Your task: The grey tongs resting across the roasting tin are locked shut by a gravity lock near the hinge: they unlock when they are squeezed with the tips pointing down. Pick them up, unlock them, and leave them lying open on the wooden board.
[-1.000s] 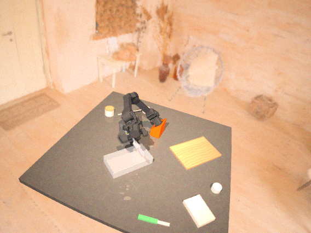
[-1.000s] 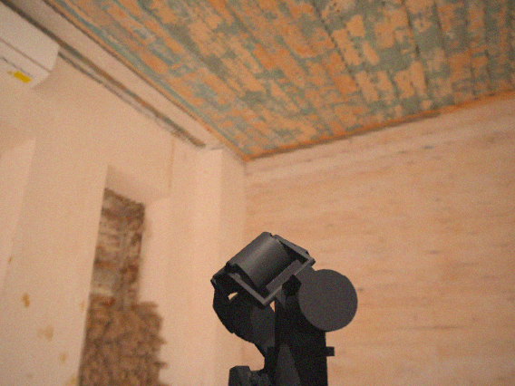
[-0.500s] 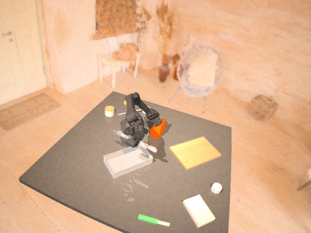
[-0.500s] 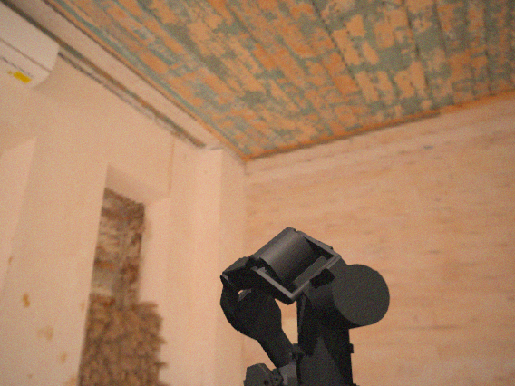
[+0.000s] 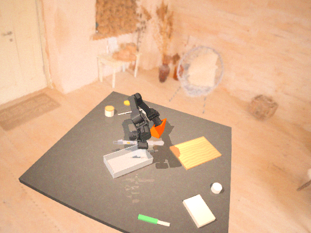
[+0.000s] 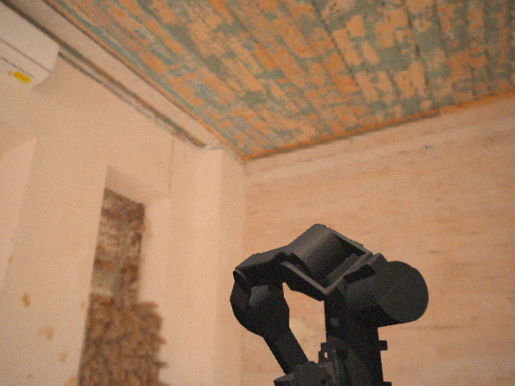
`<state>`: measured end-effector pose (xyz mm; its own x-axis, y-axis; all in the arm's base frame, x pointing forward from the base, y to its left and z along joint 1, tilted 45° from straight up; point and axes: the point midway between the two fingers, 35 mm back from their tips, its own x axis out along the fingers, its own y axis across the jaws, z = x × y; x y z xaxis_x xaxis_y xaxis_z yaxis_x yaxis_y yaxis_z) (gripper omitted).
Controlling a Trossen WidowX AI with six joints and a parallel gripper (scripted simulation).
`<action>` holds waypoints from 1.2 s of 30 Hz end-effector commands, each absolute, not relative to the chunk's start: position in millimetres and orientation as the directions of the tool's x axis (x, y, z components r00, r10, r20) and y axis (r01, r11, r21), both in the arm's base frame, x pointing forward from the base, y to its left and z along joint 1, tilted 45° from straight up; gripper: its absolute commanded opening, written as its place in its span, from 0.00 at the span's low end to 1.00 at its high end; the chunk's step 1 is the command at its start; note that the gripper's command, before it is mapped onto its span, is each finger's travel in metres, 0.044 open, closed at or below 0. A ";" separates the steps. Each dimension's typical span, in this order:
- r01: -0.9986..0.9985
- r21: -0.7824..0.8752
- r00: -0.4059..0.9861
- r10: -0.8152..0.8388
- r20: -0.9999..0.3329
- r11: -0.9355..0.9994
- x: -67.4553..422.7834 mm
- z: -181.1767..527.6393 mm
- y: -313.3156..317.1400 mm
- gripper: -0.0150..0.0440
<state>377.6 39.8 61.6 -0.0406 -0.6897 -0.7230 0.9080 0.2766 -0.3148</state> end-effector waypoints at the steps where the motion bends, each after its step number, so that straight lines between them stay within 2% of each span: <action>1: 0.838 -0.393 -0.033 -0.684 -0.729 0.379 376.5 56.2 50.6 0.00; 10: 0.600 -0.558 -0.031 -0.680 -0.732 0.573 374.3 44.4 65.5 0.00; 19: 0.290 -0.655 -0.031 -0.678 -0.735 0.697 370.9 32.6 79.6 0.00; 27: -0.016 -0.676 -0.031 -0.676 -0.736 0.737 367.1 22.1 91.9 0.00; 36: -0.357 -0.622 -0.032 -0.674 -0.738 0.697 362.2 10.3 105.3 0.00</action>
<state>363.2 97.4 13.4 -0.0396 -0.6798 -0.7323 -0.2593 0.7148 -0.6495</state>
